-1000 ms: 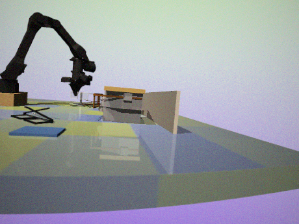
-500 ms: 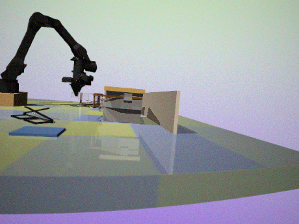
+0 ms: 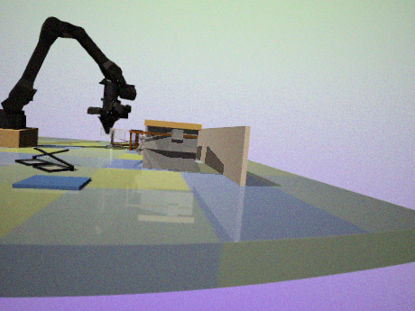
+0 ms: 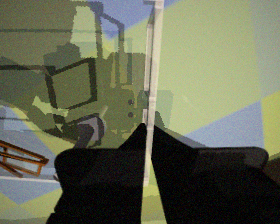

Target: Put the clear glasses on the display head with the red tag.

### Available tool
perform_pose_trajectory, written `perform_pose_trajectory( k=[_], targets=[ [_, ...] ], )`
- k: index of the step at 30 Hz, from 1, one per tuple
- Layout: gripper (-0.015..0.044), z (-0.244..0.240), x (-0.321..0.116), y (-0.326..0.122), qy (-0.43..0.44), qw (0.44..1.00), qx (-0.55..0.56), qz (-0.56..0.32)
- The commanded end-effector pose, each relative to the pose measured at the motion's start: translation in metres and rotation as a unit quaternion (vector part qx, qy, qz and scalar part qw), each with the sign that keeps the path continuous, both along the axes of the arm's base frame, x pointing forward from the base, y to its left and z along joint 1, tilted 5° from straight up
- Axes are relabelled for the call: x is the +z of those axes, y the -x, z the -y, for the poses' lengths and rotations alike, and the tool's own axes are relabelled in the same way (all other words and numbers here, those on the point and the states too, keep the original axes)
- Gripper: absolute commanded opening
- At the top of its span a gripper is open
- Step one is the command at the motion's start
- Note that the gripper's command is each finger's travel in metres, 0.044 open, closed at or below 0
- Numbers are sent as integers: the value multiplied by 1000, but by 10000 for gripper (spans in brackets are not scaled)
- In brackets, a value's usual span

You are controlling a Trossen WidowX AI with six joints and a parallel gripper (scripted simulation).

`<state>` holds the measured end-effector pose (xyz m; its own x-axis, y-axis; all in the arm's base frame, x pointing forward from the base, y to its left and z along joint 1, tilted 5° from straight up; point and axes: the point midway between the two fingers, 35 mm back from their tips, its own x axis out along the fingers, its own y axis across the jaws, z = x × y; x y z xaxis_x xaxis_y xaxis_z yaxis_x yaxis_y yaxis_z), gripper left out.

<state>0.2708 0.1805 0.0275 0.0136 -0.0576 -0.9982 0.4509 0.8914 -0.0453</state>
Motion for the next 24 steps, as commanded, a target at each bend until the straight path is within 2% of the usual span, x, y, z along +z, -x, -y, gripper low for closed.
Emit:
perform_pose_trajectory(
  k=[1, 24],
  targets=[
    [0, 2, 1, -3, 2, 1000, -1, 3],
    [0, 2, 1, -2, 2, 1000, -1, 3]
  ],
)
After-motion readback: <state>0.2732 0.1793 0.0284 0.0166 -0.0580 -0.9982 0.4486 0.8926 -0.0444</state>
